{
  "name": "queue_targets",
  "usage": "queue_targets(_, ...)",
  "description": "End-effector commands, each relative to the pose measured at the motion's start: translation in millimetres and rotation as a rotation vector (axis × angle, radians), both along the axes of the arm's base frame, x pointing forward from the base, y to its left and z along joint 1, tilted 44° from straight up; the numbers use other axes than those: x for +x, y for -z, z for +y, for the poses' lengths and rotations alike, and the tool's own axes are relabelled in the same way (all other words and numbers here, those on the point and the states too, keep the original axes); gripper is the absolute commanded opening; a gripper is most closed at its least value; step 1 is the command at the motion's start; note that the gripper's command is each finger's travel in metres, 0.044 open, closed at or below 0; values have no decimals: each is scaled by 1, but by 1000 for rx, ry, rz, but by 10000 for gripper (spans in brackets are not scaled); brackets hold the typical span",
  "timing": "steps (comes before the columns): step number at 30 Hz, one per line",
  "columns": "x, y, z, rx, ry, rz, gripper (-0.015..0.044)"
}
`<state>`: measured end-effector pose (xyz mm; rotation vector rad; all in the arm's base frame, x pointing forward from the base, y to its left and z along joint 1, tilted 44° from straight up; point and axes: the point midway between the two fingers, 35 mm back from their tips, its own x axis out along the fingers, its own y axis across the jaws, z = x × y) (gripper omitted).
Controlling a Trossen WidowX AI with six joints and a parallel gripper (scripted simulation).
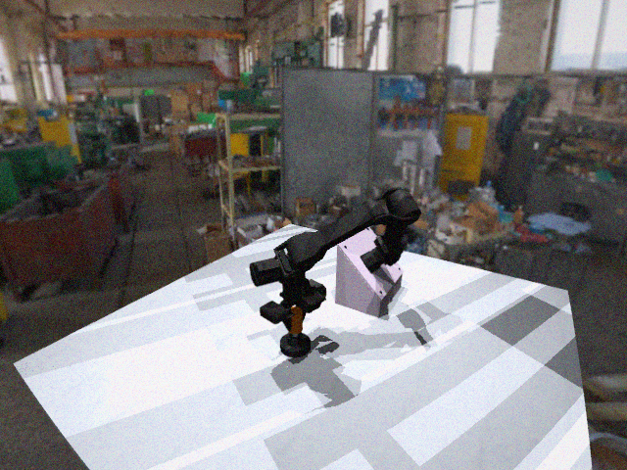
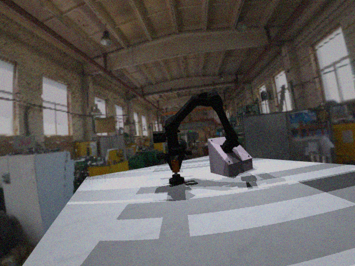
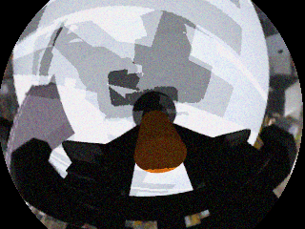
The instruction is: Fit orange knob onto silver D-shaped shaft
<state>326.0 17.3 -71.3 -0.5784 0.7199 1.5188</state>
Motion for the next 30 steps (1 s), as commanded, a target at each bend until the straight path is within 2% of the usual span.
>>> queue_targets(1, 0, 0, 0, 1, 3, 1, 0)
queue_targets(9, 1, -4, -2, 1, -3, -5, 0)
queue_targets(16, 4, -5, -2, 17, -150, -141, 0)
queue_targets(30, 8, -5, -1, 17, -150, -142, 0)
